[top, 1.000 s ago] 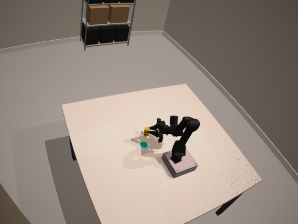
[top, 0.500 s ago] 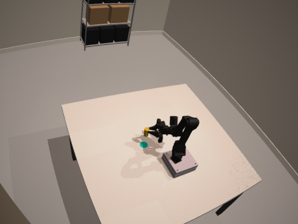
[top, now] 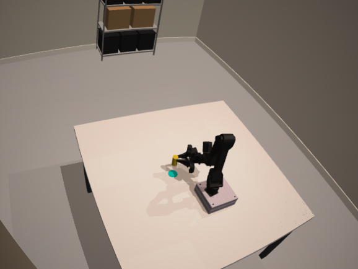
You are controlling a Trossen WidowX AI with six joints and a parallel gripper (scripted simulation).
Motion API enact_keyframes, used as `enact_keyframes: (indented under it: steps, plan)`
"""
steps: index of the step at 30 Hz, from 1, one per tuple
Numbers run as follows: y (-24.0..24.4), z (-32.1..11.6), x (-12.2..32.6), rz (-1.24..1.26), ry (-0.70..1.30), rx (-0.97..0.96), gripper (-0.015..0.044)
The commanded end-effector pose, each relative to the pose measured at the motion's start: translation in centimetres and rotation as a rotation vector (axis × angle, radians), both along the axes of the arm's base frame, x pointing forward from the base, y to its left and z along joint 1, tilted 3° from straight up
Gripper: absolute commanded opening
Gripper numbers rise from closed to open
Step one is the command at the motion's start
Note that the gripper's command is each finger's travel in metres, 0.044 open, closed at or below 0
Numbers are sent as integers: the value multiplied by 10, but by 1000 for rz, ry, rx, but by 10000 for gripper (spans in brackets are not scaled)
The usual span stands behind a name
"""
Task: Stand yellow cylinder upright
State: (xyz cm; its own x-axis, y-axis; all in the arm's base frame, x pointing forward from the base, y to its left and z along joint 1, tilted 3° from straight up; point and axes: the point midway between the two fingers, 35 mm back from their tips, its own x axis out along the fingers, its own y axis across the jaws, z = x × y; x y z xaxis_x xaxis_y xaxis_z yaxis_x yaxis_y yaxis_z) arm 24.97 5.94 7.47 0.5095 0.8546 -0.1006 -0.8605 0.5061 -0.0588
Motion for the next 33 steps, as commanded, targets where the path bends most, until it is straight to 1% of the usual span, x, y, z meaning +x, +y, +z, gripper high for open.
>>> enact_keyframes:
  steps: [1, 33]
  plan:
    - [0, -5, 0, 5, -3, 2, 105]
    - [1, -59, -6, 5, 0, 2, 105]
